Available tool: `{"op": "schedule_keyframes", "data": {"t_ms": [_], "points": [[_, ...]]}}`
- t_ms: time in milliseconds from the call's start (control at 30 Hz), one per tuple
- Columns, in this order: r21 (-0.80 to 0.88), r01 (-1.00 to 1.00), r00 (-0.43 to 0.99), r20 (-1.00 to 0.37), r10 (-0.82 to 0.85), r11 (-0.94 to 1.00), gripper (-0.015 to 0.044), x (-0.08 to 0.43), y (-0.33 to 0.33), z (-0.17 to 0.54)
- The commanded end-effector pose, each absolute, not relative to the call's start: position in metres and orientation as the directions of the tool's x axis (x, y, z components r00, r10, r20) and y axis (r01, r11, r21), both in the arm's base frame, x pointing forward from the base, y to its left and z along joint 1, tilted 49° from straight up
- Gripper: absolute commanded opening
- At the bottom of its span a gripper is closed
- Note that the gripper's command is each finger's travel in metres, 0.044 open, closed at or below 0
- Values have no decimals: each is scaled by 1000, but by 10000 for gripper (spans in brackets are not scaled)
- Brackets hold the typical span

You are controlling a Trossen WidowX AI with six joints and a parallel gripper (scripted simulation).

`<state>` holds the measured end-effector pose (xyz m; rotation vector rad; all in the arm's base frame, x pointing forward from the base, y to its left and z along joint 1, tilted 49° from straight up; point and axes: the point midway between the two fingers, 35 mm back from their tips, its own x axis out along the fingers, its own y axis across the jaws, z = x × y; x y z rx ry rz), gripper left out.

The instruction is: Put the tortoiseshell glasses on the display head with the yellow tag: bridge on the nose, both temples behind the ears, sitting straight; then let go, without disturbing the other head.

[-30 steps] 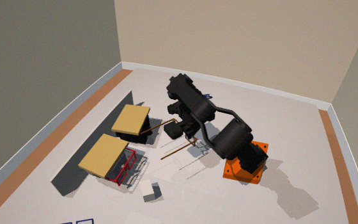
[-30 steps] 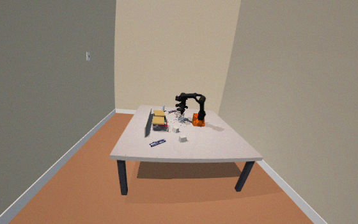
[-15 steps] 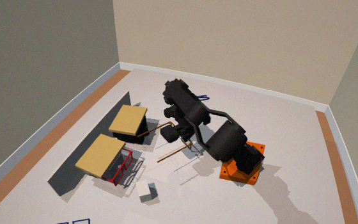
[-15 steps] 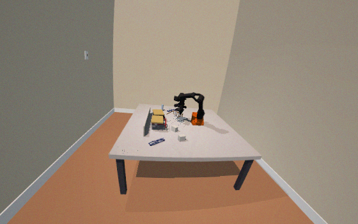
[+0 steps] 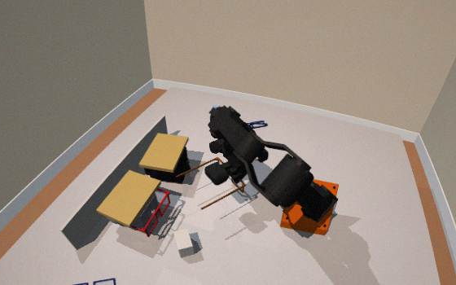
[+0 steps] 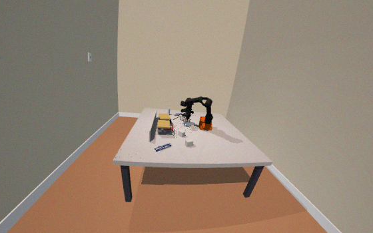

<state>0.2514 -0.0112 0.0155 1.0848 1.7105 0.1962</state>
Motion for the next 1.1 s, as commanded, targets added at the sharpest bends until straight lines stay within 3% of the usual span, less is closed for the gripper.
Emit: {"op": "schedule_keyframes", "data": {"t_ms": [0,1067], "points": [[595,567,-34,-673,738,569,0,252,-8,13],[596,567,-33,-673,739,568,0,251,15,-7]]}}
